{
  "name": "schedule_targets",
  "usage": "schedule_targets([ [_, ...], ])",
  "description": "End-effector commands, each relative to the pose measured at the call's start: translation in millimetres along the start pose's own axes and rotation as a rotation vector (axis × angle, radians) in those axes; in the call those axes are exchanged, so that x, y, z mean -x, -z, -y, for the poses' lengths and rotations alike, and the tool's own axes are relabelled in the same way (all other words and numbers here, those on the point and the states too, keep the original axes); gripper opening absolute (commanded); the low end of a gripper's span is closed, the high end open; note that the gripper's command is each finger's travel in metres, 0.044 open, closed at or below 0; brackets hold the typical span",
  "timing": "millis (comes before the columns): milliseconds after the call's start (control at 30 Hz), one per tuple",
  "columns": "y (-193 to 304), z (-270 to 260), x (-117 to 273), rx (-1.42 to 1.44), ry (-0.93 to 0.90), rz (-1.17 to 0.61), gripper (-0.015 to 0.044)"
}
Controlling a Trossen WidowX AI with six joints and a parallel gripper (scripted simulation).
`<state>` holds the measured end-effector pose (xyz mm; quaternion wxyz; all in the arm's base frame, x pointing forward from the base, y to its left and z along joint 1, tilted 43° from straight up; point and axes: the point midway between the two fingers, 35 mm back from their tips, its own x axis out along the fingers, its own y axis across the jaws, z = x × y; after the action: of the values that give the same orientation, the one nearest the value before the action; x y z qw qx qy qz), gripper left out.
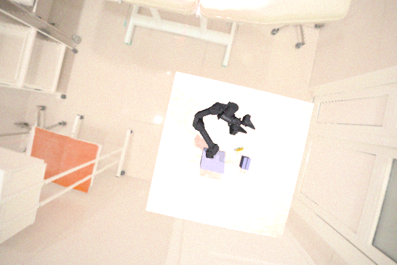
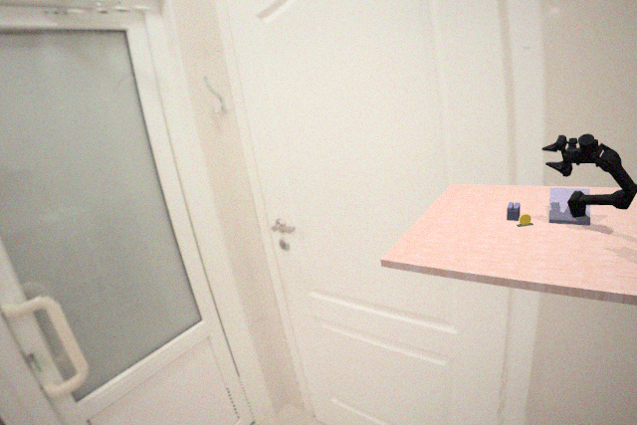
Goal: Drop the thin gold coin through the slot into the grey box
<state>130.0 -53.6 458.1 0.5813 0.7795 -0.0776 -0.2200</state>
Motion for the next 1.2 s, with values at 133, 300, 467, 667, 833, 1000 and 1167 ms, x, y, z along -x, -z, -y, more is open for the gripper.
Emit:
schedule_targets([
  [133, -7.5, 26.1, -51.4, 0.295, 0.198, -0.064, 0.0269],
  [300, -14.1, 63.0, -99.5, 0.605, 0.388, -0.214, 0.0161],
  [467, -18.3, 95.7, -128.3, 0.829, 0.502, -0.382, 0.0161],
  [667, -21.4, 131.4, -151.5, 1.035, 0.577, -0.596, 0.0161],
  [833, -23.0, 162.4, -165.9, 1.187, 0.599, -0.805, 0.0161],
  [1000, -23.7, 193.3, -175.7, 1.313, 0.576, -1.030, 0.0161],
  [1167, -23.4, 223.1, -181.2, 1.410, 0.506, -1.260, 0.0161],
])
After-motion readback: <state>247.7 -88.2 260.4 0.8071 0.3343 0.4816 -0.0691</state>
